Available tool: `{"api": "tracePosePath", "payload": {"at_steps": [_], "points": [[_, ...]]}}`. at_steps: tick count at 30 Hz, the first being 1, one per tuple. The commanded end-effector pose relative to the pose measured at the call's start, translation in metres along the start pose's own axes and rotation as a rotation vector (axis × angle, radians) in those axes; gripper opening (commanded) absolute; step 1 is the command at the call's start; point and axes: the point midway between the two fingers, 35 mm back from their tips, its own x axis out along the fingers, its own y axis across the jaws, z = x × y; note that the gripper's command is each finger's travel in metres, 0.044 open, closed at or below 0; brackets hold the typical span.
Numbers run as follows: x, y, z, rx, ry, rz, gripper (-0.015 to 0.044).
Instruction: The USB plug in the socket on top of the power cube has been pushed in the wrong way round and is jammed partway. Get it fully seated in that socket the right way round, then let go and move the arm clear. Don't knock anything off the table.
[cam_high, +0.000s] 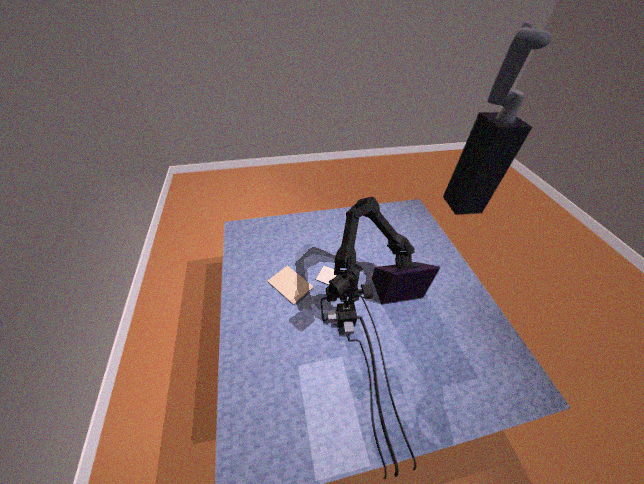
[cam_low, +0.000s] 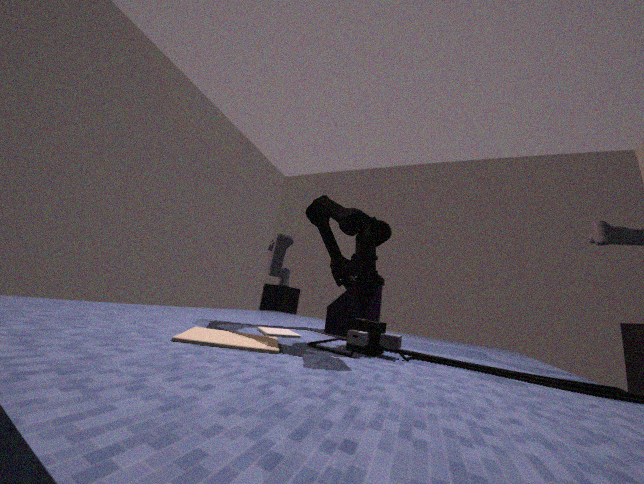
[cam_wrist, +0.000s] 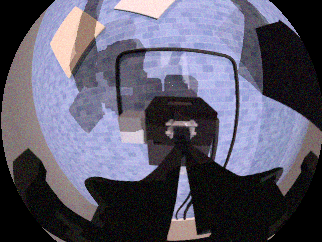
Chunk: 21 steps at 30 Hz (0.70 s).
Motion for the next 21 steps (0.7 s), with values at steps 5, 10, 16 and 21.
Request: {"api": "tracePosePath", "payload": {"at_steps": [5,10,16,21], "points": [[0.0031,0.0001,0.0014,-0.001,-0.005,-0.004,0.0000],[0.0000,0.0000,0.0000,0.000,0.000,0.000,0.0095],[0.0000,0.0000,0.0000,0.000,0.000,0.000,0.0095],[0.0000,0.0000,0.0000,0.000,0.000,0.000,0.0095]]}}
